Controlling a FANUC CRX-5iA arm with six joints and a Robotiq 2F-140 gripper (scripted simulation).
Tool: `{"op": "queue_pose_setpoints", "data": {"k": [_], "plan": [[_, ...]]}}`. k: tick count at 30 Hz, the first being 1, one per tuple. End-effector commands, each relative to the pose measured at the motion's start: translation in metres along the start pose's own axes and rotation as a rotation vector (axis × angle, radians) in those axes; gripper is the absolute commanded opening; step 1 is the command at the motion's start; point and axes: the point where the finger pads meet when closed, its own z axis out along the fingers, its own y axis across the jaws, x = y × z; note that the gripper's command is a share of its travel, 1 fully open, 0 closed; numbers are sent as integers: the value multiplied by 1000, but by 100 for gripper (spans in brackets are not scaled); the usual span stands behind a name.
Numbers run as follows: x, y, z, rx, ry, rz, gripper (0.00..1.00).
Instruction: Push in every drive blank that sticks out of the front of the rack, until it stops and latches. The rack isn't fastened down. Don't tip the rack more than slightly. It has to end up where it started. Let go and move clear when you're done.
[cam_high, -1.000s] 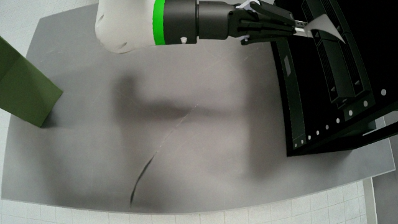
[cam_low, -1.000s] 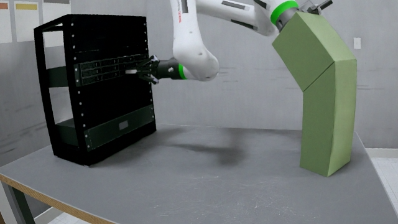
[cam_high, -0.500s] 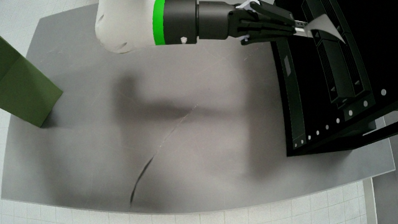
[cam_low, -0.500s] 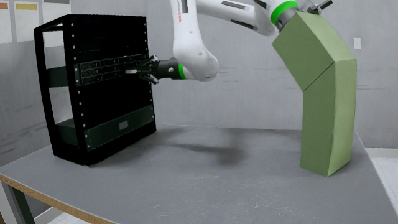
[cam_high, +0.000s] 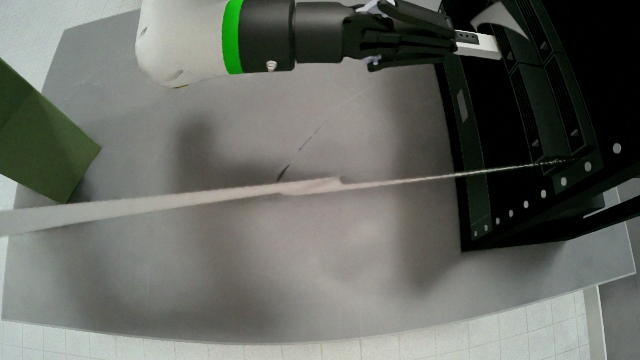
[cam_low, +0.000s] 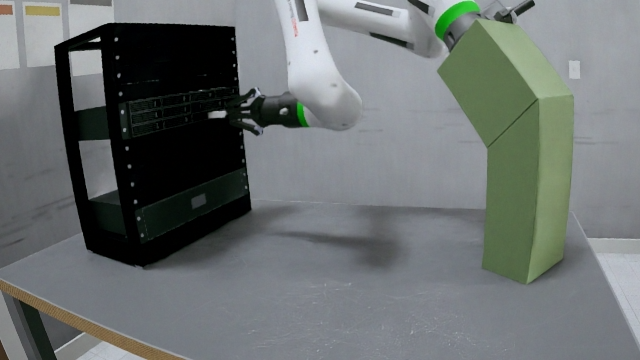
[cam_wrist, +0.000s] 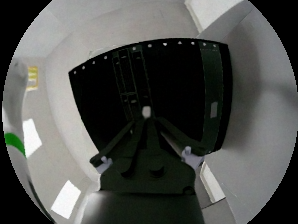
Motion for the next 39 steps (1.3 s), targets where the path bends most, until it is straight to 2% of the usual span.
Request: {"op": "queue_pose_setpoints", "data": {"k": [1, 5, 9, 16, 24, 31, 36, 39], "plan": [[0, -1, -20, 1, 0, 1, 10], [0, -1, -42, 1, 0, 1, 10], [0, -1, -55, 1, 0, 1, 10], [0, -1, -57, 1, 0, 1, 10], [0, -29, -58, 1, 0, 1, 10], [0, -29, -45, 1, 0, 1, 10], [0, -29, -20, 1, 0, 1, 10], [0, -29, -18, 1, 0, 1, 10]]}}
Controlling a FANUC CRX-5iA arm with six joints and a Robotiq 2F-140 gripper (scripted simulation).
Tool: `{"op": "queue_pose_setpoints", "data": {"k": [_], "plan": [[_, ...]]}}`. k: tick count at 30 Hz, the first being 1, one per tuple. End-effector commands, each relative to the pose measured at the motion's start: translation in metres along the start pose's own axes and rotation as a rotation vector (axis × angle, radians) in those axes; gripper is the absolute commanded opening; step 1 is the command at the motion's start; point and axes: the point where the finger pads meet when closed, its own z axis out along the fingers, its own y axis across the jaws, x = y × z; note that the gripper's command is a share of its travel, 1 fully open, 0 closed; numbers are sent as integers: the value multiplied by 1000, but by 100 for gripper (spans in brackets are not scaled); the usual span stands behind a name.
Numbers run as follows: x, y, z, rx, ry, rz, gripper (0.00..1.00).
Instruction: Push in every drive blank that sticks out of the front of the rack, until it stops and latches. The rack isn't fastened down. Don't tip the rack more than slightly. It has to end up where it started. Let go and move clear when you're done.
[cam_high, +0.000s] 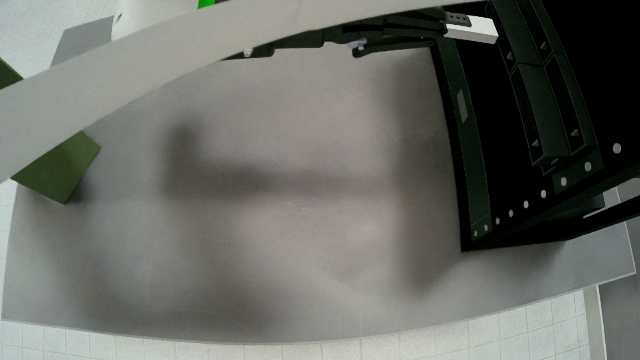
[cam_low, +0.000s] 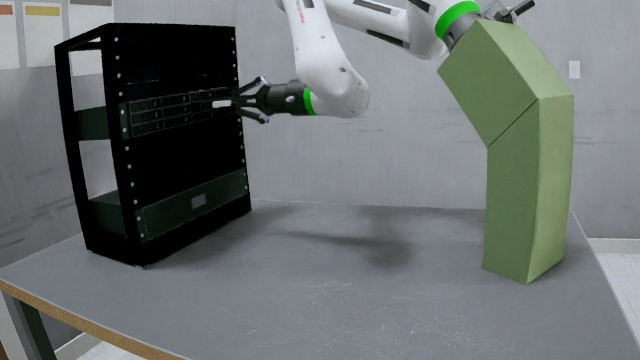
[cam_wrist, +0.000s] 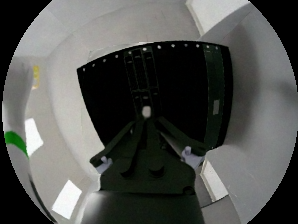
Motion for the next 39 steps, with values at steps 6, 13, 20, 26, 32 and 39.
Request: {"op": "queue_pose_setpoints", "data": {"k": [6, 13, 20, 26, 32, 39], "plan": [[0, 0, 2, 0, 0, 1, 10], [0, 0, 2, 0, 0, 1, 10], [0, 0, 2, 0, 0, 1, 10], [0, 0, 2, 0, 0, 1, 10], [0, 0, 2, 0, 0, 1, 10], [0, 0, 8, 0, 0, 1, 10]]}}
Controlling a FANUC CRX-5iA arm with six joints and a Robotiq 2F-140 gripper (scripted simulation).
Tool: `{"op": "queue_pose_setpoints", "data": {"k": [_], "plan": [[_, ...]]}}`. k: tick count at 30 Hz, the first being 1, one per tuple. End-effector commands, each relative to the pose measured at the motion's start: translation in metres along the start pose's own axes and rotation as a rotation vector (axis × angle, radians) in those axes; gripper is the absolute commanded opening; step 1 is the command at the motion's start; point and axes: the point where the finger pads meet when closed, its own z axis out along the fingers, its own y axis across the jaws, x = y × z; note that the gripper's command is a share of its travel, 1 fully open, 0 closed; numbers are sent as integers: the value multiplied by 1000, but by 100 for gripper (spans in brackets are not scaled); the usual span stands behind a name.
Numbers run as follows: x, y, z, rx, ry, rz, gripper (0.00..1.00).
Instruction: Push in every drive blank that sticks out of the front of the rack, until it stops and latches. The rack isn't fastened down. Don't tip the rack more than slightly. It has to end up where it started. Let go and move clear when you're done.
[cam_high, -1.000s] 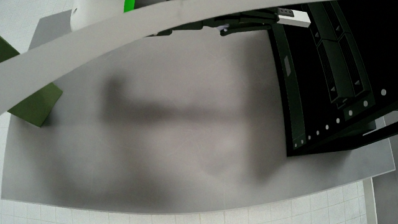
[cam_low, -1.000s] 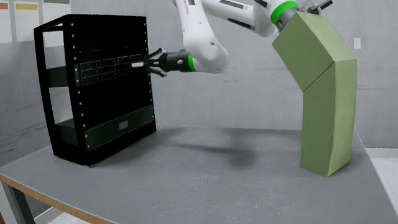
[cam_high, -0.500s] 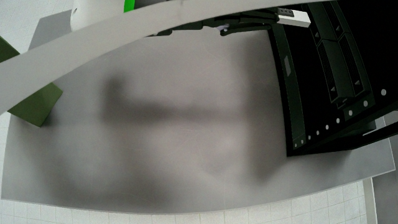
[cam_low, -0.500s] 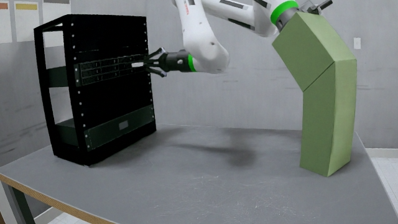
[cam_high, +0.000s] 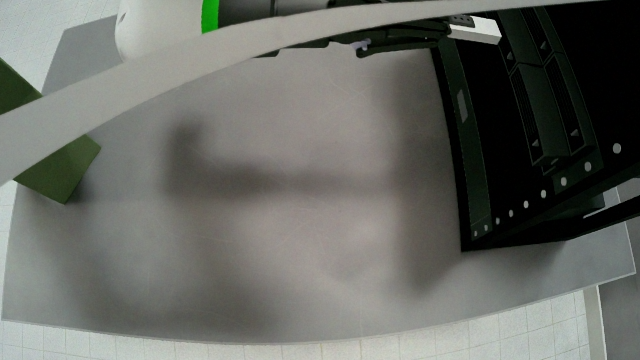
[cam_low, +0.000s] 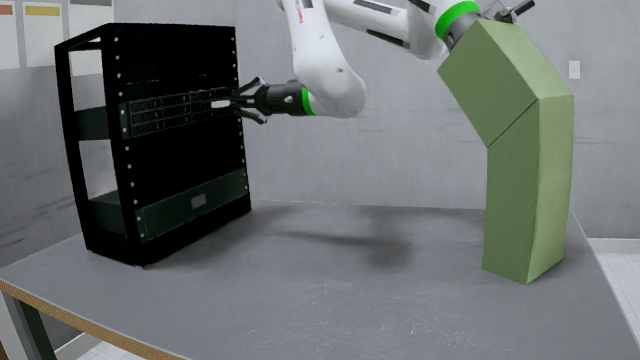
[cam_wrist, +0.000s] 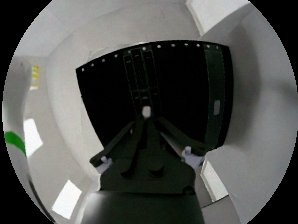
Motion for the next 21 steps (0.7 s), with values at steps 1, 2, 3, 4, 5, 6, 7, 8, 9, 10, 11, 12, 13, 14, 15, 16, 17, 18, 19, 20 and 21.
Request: {"op": "queue_pose_setpoints", "data": {"k": [1, 2, 3, 4, 5, 6, 7, 8, 9, 10, 11, 12, 13, 14, 15, 16, 17, 18, 19, 20, 21], "plan": [[0, -1, 5, 1, 0, 1, 10], [0, -1, 6, 1, 0, 1, 10], [0, -1, 6, 1, 0, 1, 10], [0, -1, 6, 1, 0, 1, 10], [0, -1, 7, 1, 0, 1, 10], [0, -1, 7, 1, 0, 1, 10], [0, -1, 8, 1, 0, 1, 10], [0, -1, 8, 1, 0, 1, 10], [0, -1, 8, 1, 0, 1, 10], [0, -1, 8, 1, 0, 1, 10], [0, -1, 8, 1, 0, 1, 10], [0, -1, 8, 1, 0, 1, 10], [0, -1, 8, 1, 0, 1, 10], [0, -1, 8, 1, 0, 1, 10], [0, -1, 8, 1, 0, 1, 10], [0, -1, 9, 1, 0, 1, 10], [0, -1, 10, 1, 0, 1, 10], [0, -1, 12, 1, 0, 1, 10], [0, -1, 13, 1, 0, 1, 10], [0, -1, 13, 1, 0, 1, 10], [0, -1, 13, 1, 0, 1, 10]]}}
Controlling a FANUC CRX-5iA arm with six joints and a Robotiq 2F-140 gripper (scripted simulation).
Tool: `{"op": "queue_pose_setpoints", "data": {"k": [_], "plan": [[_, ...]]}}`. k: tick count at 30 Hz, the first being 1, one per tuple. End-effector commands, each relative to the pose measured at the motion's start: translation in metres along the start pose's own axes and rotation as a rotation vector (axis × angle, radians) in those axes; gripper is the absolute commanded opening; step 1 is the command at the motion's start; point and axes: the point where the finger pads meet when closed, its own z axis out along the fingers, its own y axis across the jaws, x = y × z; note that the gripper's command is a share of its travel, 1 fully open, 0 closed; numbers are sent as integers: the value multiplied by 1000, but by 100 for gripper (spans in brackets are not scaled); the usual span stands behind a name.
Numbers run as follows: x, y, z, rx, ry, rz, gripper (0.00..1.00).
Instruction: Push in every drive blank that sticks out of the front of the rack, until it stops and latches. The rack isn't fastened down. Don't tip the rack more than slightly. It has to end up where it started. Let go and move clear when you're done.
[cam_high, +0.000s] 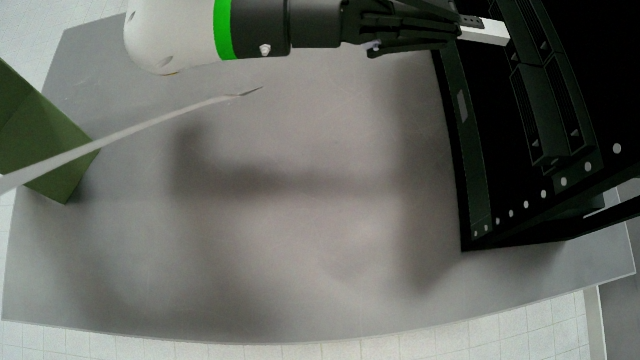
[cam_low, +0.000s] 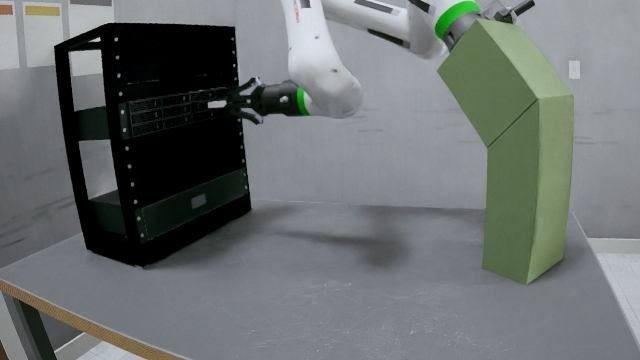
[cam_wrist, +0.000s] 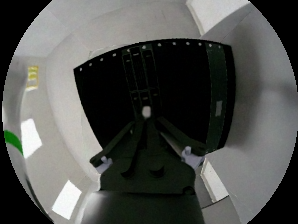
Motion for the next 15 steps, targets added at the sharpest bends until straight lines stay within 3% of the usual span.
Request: {"op": "queue_pose_setpoints", "data": {"k": [1, 15], "plan": [[0, -1, 3, 1, 0, 1, 10], [0, -1, 8, 1, 0, 1, 10]]}}
